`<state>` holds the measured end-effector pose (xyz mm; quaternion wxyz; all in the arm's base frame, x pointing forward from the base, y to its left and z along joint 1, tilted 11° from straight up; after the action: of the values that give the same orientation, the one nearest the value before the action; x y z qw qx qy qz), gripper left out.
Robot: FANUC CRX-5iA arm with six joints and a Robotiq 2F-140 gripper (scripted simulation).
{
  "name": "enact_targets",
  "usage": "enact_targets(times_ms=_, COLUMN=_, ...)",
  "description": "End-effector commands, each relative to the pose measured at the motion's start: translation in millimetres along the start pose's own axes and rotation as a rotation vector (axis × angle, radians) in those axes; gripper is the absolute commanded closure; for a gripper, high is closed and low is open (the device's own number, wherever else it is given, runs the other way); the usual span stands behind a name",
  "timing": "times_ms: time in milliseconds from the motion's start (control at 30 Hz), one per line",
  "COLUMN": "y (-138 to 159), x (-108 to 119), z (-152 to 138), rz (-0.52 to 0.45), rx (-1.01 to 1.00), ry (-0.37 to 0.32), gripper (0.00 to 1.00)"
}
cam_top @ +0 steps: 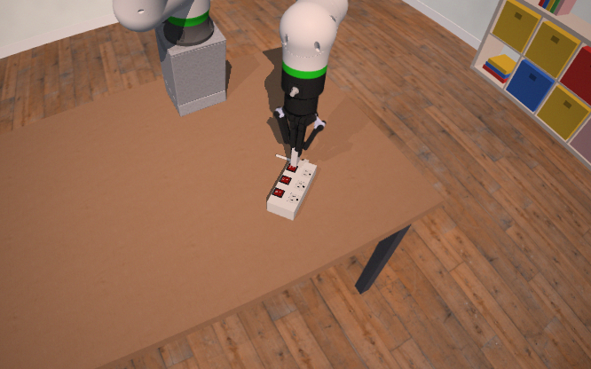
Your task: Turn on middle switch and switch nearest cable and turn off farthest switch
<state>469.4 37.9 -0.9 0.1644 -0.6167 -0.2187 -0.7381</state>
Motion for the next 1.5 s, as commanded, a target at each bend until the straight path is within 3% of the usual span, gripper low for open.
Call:
enact_targets(times_ms=0, y=0.2, x=-4.2, z=0.2, rz=0.0, rx=0.0, ry=0.0, gripper=1.0)
enact_targets(times_ms=1467, y=0.3, x=-13.2, z=0.2, rz=0.0, rx=0.0, ry=0.0, gripper=1.0)
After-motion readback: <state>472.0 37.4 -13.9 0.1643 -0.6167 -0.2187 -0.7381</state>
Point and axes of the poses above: the point where the finger pads meet when closed, its own x axis back along the fingers, its own z axis across the jaws, y = z × x, the point moved 9 cm from there along x, back along the fingers, and after that the axes turned 4 degrees about x, right-handed, at the moved point
